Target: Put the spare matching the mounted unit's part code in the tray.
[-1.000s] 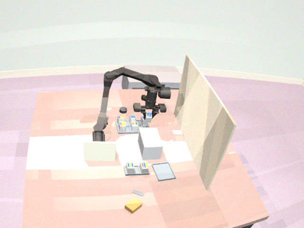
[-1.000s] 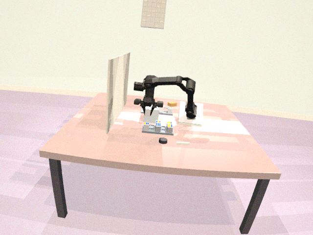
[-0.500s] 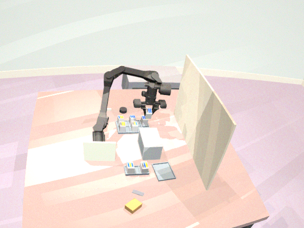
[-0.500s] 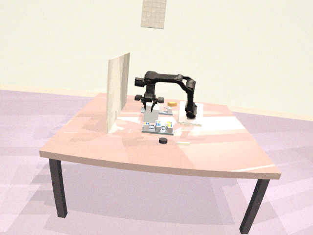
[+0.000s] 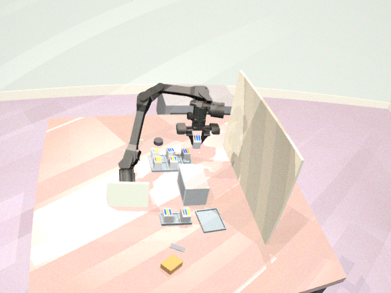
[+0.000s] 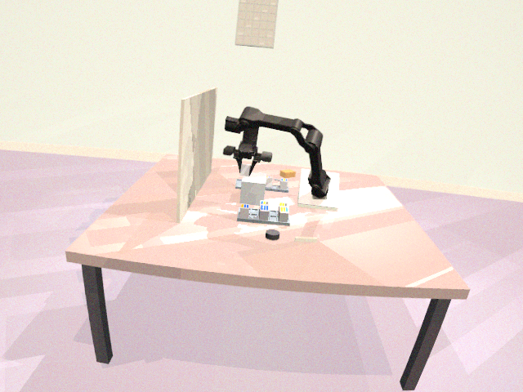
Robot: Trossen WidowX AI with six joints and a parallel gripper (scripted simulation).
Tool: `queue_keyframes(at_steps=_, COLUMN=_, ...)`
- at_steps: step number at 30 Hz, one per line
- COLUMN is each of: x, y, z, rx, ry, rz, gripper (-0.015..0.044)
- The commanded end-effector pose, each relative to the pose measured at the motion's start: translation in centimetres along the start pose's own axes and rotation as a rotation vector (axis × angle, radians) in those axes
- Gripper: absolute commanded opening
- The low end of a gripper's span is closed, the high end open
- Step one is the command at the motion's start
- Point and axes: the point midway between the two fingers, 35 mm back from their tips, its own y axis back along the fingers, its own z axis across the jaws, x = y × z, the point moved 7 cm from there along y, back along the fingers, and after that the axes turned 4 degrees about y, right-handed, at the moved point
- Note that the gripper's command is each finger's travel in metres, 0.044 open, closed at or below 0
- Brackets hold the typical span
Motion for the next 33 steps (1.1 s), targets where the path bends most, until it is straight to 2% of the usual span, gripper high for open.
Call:
queue_keyframes(at_steps=1, x=2.4, y=0.3, z=-1.1, rx=0.005, ry=-0.03, rz=0.015, gripper=0.0)
queue_keyframes(at_steps=17, x=11.7, y=1.0, z=-4.1, rx=-0.004, ry=-0.012, rz=0.041, gripper=0.0)
queue_keyframes(at_steps=33, x=22.4, y=1.1, z=-4.2, rx=-0.005, ry=-0.021, rz=0.037, gripper=0.0)
